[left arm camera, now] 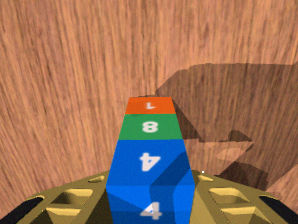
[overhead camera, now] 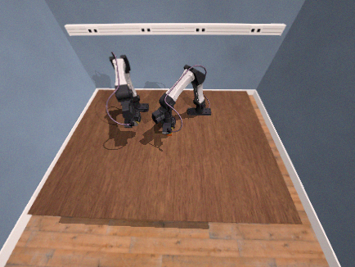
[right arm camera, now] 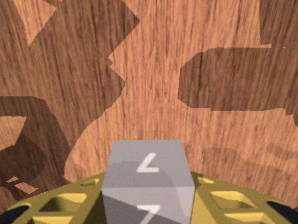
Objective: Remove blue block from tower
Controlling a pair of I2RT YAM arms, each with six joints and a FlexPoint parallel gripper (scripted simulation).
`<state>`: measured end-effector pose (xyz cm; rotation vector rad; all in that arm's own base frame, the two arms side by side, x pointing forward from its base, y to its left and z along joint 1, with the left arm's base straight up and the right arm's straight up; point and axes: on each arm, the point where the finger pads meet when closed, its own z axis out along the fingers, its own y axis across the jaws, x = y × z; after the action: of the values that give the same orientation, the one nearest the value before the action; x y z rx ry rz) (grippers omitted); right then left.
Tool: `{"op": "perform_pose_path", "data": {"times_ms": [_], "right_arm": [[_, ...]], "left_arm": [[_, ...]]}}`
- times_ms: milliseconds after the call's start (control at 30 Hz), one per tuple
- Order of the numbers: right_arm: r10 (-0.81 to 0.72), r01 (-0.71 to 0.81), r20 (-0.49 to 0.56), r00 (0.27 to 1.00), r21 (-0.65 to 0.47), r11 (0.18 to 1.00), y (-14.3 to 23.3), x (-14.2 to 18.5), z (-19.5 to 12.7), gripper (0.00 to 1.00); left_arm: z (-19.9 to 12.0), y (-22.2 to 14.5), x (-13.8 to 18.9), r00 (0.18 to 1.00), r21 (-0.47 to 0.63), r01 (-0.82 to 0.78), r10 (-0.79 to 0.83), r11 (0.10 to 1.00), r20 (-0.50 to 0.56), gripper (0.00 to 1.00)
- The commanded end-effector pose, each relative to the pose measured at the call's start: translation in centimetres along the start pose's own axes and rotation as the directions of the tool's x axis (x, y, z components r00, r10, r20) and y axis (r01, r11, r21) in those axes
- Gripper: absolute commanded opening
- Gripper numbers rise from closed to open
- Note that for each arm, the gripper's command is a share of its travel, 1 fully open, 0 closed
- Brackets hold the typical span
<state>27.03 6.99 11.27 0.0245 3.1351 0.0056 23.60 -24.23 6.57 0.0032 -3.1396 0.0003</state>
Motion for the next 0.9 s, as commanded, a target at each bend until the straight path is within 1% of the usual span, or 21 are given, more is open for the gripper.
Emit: {"op": "perform_pose_path", "data": {"times_ms": [0,67,100,200,333,400,433,467,833,867], "right_arm": [[0.002,-0.002,0.01,1.0,0.0,1.0,0.1,-0.1,-0.2,0.32],[0.001,-0.001,0.011,1.0,0.0,1.0,0.1,-0.1,-0.1,0.32],[0.001,-0.001,0.011,1.0,0.0,1.0,0.1,-0.1,-0.1,0.32],[0.001,-0.001,0.011,1.0,0.0,1.0,0.1,-0.1,-0.1,0.32],[0.001,-0.001,0.011,1.0,0.0,1.0,0.1,-0.1,-0.1,0.32],[0.001,-0.001,0.011,1.0,0.0,1.0,0.1,-0.1,-0.1,0.32],[0.001,-0.001,0.011,1.0,0.0,1.0,0.1,-0.1,-0.1,0.32],[0.001,-0.001,0.011,1.0,0.0,1.0,0.1,-0.1,-0.1,0.32],[0.001,-0.001,0.011,1.0,0.0,1.0,0.1,-0.1,-0.1,0.32],[0.001,-0.001,0.011,1.0,0.0,1.0,0.1,-0.1,-0.1,0.32]], "left_arm": [[-0.2,0.3,0.0,1.0,-0.004,0.0,0.0,1.0,0.011,0.32],[-0.3,0.4,-0.1,1.0,-0.003,0.002,-0.002,1.0,0.014,0.32],[-2.0,-0.4,-0.8,0.999,0.029,0.001,-0.003,1.0,0.044,0.32],[-2.5,-0.2,-0.6,0.999,0.023,0.001,-0.002,1.0,0.038,0.32],[-1.9,-0.2,-0.6,1.0,0.01,0.002,-0.002,1.0,0.025,0.32],[-0.2,0.9,0.5,1.0,-0.036,0.001,-0.002,0.999,-0.02,0.32],[-0.2,0.9,0.5,1.0,-0.036,0.001,-0.002,0.999,-0.02,0.32],[-1.4,1.3,0.2,1.0,-0.007,-0.001,0.001,1.0,0.007,0.32],[-1.2,6.3,0.1,1.0,0.005,-0.002,0.002,1.0,0.01,0.32],[-1.2,6.3,0.1,1.0,0.005,-0.002,0.002,1.0,0.01,0.32]]}}
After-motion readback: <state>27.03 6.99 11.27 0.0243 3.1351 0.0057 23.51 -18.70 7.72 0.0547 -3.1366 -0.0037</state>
